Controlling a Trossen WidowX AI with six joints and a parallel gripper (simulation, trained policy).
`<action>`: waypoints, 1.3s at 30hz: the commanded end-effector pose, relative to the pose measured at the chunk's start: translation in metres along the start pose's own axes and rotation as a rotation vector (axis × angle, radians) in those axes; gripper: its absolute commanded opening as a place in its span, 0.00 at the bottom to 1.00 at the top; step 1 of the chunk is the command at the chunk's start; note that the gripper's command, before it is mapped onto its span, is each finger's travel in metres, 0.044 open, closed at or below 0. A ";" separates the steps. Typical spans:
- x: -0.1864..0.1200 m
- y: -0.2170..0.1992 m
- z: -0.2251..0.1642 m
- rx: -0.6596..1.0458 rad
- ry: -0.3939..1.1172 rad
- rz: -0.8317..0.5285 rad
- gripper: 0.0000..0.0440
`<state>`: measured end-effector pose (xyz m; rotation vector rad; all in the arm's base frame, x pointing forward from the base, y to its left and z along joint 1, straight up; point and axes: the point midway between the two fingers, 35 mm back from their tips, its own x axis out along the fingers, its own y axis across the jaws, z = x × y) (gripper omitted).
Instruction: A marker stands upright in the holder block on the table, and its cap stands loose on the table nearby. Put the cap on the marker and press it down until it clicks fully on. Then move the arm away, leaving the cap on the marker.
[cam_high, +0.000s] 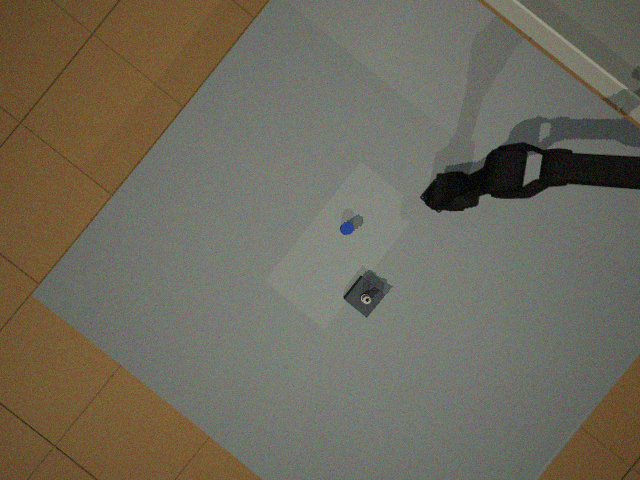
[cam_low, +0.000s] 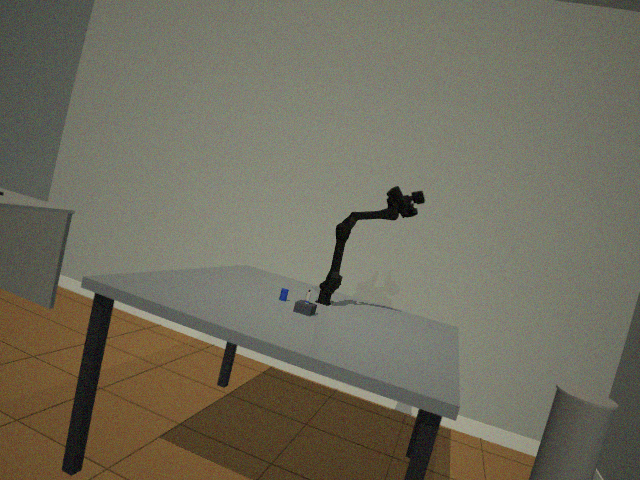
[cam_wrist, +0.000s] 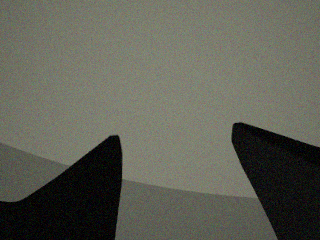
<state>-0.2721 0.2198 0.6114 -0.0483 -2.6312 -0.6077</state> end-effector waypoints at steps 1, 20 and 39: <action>-0.004 -0.005 -0.010 -0.001 -0.020 -0.005 0.64; -0.028 -0.015 -0.016 0.086 -0.167 0.012 0.73; -0.056 -0.023 -0.013 0.169 -0.299 0.061 0.74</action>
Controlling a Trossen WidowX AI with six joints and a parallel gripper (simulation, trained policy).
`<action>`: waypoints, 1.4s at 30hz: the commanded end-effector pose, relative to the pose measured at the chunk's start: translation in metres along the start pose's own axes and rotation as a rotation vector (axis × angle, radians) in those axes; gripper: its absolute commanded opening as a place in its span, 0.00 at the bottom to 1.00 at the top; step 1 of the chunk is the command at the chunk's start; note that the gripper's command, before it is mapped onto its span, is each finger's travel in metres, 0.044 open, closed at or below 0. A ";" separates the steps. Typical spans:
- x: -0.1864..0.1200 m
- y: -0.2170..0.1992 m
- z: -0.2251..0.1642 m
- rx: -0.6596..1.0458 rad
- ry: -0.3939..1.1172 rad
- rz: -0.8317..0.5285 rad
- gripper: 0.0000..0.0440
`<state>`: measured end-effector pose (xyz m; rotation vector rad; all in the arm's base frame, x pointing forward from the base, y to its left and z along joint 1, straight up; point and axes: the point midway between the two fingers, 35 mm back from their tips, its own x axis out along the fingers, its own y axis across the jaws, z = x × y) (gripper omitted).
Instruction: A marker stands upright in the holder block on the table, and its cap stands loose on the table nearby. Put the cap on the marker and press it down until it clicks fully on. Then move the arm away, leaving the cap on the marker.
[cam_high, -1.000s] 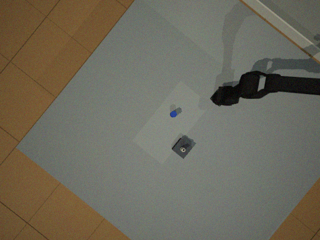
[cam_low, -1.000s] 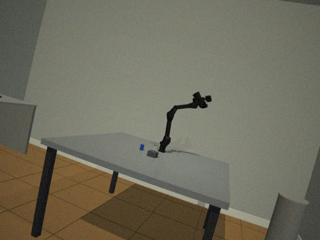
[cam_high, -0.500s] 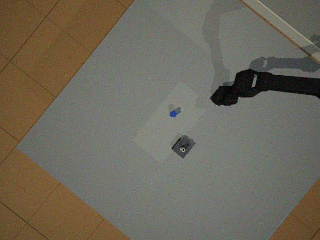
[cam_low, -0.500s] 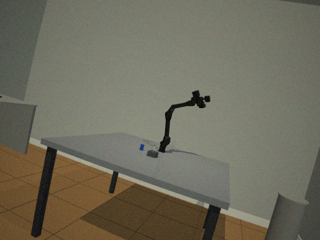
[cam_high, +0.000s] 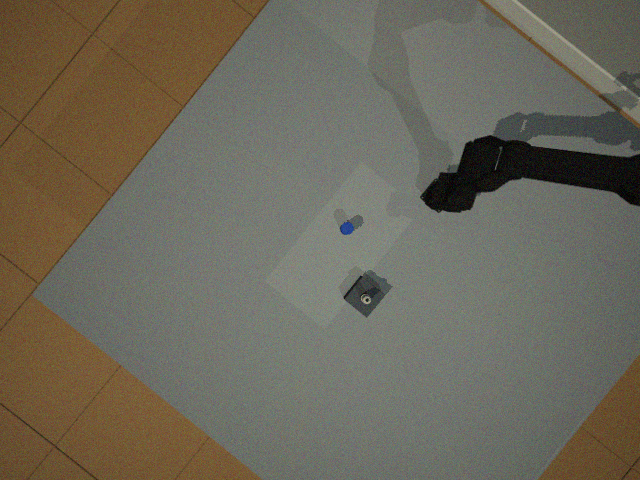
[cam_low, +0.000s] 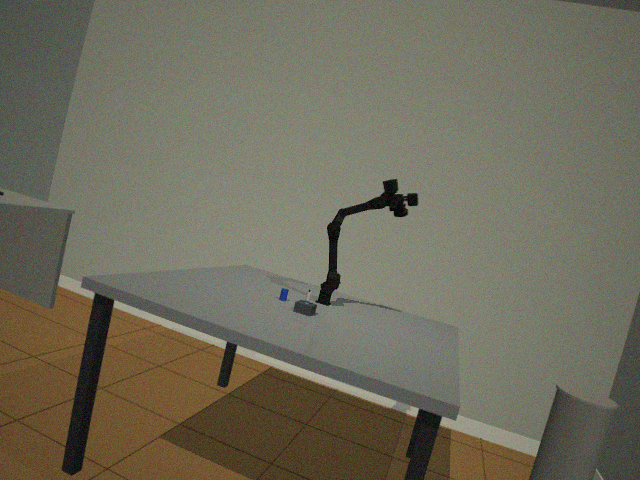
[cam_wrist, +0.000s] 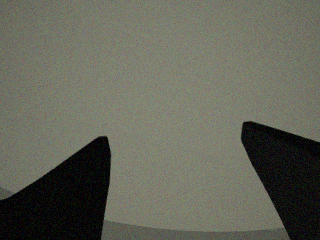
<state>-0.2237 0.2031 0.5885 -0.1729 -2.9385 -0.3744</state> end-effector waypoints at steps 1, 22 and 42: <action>-0.007 -0.005 -0.002 0.001 -0.017 0.006 0.74; -0.038 -0.006 0.019 0.104 -0.142 0.088 0.74; -0.067 -0.006 0.042 0.287 -0.236 0.196 0.74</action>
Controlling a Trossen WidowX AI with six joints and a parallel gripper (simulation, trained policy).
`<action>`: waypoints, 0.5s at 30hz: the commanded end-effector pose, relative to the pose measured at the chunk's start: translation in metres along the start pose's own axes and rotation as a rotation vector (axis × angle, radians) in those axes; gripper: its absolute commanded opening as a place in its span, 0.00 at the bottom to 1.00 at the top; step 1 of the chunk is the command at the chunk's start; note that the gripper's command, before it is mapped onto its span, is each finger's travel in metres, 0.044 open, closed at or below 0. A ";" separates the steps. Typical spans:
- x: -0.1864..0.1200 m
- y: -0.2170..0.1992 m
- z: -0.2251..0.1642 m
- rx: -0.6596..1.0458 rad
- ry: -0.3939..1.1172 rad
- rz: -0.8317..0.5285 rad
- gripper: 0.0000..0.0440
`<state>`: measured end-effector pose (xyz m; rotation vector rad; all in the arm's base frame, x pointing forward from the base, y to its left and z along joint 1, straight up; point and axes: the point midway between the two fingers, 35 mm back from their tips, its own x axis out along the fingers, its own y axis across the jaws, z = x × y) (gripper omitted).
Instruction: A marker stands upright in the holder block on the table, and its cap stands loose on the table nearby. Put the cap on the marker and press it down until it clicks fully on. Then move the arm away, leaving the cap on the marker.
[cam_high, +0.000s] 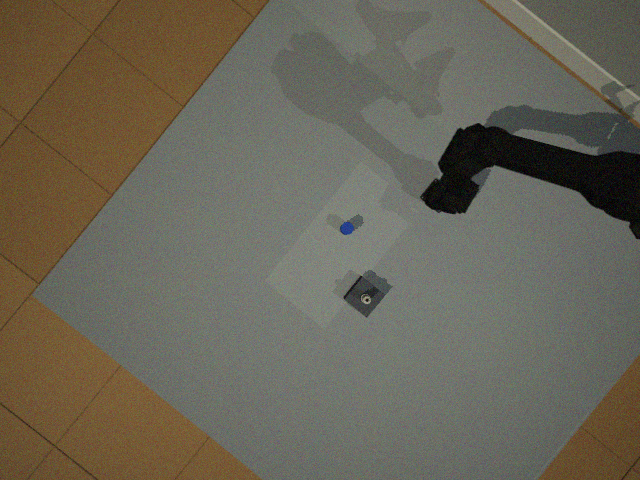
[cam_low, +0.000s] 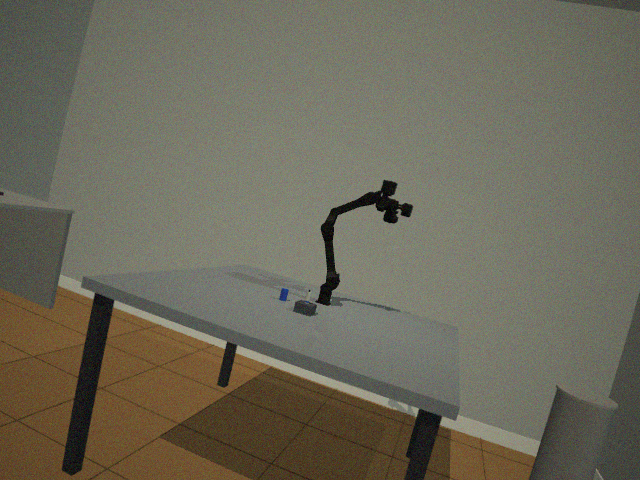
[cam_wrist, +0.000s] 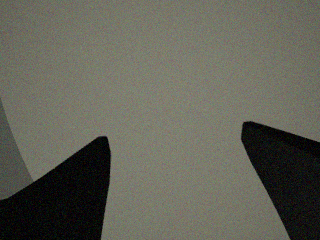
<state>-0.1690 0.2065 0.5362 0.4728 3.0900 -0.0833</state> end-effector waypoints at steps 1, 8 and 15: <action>-0.006 -0.002 0.003 0.021 -0.011 0.014 0.74; -0.014 0.003 0.013 0.089 -0.038 0.056 0.74; -0.023 0.009 0.022 0.157 -0.061 0.100 0.74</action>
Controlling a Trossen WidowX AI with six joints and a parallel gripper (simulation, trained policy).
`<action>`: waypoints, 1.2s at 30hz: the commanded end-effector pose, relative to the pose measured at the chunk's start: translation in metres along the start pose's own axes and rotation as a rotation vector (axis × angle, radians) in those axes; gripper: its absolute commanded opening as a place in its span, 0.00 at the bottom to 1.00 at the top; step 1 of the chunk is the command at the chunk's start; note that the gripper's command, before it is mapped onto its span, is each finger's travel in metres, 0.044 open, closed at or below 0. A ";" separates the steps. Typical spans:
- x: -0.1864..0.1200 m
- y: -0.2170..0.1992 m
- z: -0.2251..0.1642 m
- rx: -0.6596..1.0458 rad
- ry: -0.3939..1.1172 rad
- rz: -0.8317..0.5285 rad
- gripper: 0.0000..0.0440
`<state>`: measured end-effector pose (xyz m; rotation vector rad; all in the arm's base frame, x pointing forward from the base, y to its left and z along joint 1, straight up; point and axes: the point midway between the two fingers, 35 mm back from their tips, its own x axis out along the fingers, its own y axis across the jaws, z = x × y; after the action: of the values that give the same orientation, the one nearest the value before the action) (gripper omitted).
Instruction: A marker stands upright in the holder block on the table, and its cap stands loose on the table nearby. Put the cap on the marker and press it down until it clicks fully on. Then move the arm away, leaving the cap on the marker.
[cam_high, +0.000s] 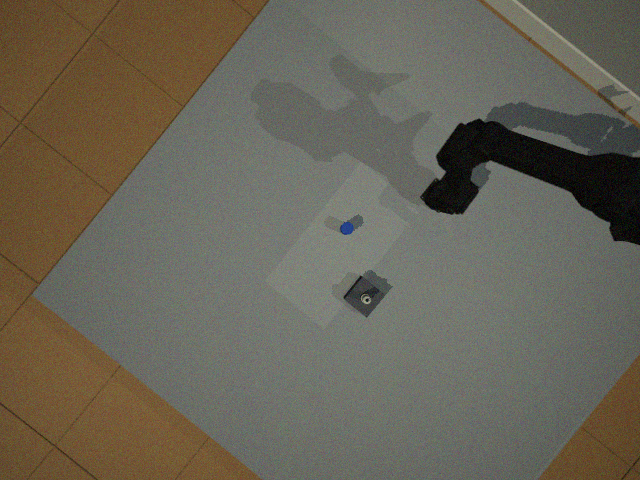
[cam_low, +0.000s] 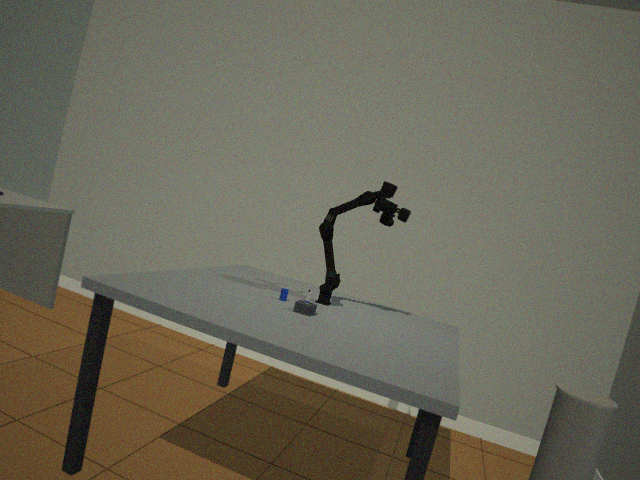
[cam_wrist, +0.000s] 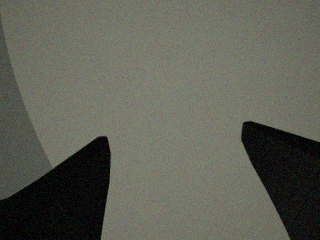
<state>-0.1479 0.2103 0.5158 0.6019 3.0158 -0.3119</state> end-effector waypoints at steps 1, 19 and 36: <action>-0.005 0.000 0.004 0.024 -0.008 0.017 0.74; -0.026 0.020 0.026 0.200 -0.047 0.140 0.74; -0.047 0.040 0.045 0.367 -0.060 0.264 0.74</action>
<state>-0.0924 0.2198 0.4714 0.9568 2.8054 -0.8279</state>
